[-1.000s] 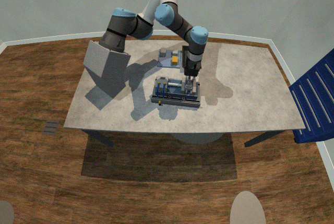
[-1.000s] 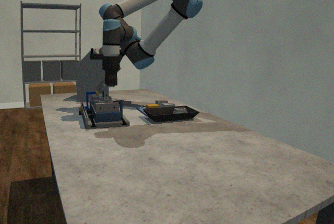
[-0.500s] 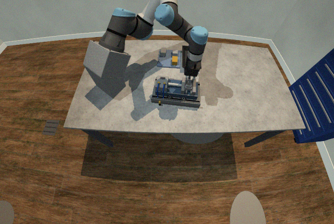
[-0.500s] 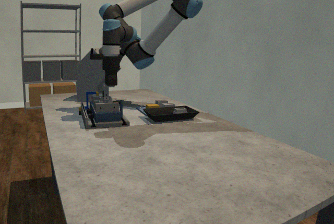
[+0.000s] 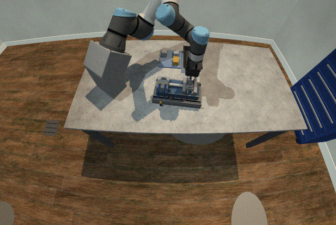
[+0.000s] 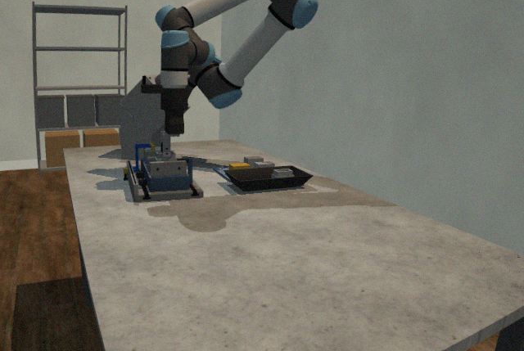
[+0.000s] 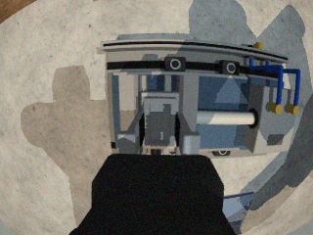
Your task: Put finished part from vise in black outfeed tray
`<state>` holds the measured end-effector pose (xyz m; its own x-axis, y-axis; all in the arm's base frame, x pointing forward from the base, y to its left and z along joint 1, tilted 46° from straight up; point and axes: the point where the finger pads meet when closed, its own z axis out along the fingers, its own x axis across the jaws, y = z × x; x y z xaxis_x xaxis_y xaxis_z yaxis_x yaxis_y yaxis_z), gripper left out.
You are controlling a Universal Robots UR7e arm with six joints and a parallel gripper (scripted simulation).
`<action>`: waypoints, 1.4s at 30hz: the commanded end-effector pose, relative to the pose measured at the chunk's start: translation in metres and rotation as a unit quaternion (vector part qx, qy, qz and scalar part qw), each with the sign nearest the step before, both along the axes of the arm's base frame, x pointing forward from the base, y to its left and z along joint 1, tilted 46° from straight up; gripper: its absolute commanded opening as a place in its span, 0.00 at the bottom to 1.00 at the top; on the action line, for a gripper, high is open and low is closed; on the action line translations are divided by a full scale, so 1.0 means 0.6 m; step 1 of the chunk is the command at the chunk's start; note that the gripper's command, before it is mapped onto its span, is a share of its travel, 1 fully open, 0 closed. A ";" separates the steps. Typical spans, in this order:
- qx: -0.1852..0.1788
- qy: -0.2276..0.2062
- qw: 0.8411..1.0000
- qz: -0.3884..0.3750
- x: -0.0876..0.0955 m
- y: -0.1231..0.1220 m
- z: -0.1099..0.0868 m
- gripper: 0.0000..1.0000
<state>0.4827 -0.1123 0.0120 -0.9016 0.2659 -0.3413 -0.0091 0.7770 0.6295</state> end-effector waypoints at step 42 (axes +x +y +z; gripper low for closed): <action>0.000 0.000 1.000 0.000 -0.033 -0.044 0.053 0.00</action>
